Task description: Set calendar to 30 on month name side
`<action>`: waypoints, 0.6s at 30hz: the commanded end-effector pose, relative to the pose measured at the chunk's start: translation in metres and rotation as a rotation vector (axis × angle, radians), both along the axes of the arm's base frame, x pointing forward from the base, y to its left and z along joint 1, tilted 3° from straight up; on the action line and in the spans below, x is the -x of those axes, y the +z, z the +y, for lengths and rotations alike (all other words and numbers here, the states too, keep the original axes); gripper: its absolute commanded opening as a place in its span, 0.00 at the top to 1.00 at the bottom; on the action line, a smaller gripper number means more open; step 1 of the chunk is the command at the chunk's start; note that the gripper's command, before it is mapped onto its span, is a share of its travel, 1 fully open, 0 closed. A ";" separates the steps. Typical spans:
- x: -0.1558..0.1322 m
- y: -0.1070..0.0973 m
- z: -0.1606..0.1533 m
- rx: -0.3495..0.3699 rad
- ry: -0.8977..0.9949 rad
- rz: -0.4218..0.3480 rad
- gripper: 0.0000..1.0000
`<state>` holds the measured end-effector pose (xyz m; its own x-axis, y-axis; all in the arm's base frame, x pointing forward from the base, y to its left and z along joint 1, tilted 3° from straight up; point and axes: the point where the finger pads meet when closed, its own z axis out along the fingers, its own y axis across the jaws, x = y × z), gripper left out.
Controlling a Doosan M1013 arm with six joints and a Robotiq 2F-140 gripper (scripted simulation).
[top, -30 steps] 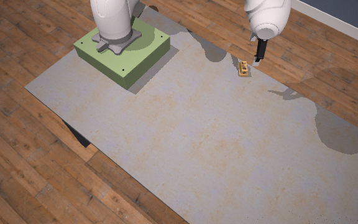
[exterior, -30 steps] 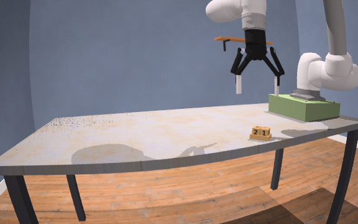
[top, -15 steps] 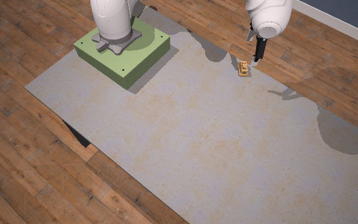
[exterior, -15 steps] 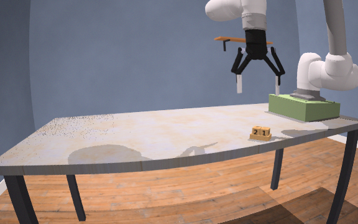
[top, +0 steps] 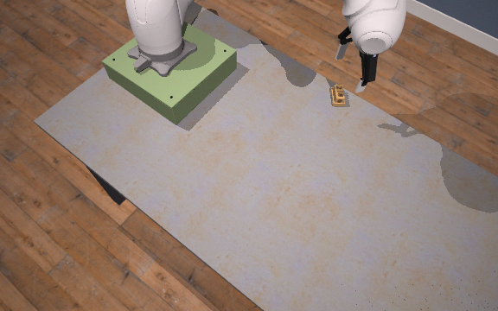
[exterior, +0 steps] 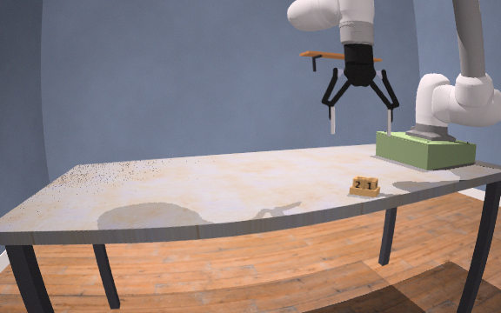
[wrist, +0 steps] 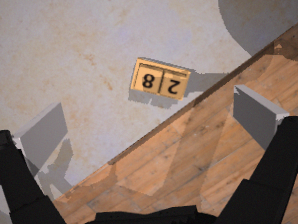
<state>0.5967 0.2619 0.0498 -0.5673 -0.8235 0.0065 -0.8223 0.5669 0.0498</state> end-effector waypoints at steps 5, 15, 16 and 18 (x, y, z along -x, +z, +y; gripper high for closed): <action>0.000 -0.006 0.000 -0.024 0.315 -0.006 0.00; 0.000 -0.013 0.001 -0.039 0.646 -0.016 0.00; 0.000 -0.014 0.001 -0.039 0.653 -0.016 0.00; 0.000 -0.016 0.001 -0.043 0.752 -0.019 0.00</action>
